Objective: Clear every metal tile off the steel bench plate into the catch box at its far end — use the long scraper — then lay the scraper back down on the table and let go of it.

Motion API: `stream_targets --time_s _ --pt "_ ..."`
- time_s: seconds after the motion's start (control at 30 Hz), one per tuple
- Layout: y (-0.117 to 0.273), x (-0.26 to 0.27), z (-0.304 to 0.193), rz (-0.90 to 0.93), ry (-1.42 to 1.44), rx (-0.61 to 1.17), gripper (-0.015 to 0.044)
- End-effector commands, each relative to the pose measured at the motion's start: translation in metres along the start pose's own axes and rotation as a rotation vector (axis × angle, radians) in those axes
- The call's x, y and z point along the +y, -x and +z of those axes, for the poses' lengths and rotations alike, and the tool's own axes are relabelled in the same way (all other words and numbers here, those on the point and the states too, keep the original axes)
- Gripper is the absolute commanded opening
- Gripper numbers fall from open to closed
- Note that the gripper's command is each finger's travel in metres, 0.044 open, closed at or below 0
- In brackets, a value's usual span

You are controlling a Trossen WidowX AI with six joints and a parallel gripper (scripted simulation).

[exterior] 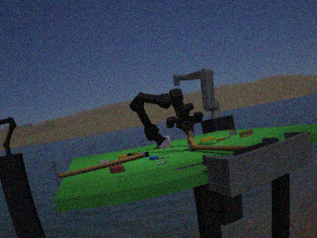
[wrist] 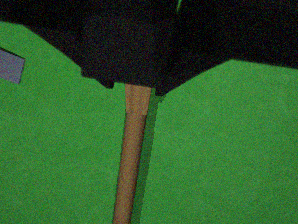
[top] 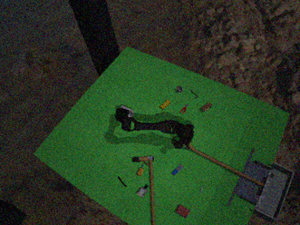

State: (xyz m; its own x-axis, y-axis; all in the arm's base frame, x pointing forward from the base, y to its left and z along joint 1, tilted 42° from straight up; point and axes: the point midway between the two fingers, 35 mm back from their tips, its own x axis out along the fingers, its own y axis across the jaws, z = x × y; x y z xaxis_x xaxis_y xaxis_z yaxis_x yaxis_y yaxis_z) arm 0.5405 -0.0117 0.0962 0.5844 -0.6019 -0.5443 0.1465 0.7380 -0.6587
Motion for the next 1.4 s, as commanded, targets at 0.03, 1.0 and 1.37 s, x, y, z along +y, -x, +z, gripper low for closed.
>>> stream_targets --time_s 0.03,1.0,1.37 --pt "0.002 0.000 0.000 -0.001 -0.001 -0.005 0.0000" --pt "0.036 0.003 -0.026 0.004 -0.002 -0.003 0.0000" --pt "0.048 0.004 -0.038 0.006 -0.002 -0.003 0.0000"
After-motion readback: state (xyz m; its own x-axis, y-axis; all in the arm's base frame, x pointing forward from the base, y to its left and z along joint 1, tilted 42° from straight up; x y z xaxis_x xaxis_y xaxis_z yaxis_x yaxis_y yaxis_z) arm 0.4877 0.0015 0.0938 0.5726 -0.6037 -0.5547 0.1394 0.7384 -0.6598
